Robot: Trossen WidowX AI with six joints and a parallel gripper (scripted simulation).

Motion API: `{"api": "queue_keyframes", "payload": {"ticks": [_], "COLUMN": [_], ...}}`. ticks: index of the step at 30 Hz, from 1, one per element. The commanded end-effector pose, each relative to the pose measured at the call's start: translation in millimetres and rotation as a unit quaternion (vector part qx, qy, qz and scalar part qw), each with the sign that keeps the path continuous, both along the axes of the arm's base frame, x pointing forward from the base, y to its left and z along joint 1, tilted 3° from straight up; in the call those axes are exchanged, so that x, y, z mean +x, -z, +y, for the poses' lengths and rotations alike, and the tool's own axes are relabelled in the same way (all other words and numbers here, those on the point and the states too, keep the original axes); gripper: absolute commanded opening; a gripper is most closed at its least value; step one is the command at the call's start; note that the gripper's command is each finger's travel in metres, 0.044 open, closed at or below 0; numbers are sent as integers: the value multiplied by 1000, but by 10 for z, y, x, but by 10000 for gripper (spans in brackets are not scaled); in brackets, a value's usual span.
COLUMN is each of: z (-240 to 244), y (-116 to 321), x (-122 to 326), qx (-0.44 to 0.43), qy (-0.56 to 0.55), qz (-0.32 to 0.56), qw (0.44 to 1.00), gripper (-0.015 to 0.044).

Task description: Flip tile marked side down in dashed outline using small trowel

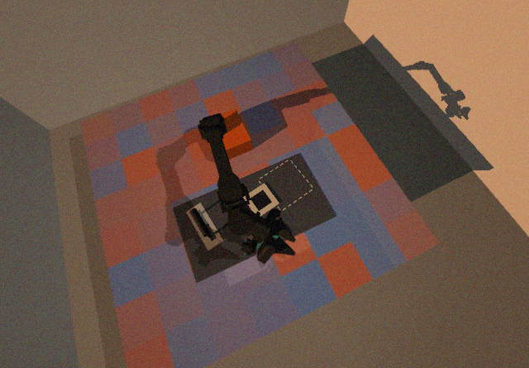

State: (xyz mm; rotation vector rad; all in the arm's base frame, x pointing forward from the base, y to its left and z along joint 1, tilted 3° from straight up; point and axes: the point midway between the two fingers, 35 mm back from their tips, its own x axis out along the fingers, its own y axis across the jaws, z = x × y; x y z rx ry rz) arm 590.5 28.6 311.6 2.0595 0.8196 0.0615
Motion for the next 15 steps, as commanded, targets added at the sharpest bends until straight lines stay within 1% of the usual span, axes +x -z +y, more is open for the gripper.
{"api": "queue_keyframes", "payload": {"ticks": [1,15], "z": [-182,-818], "y": [168,732], "x": [4,-124], "qx": [-56,-266], "qy": [12,6], "qz": [-4,-3], "qw": [998,964], "gripper": [270,270]}}
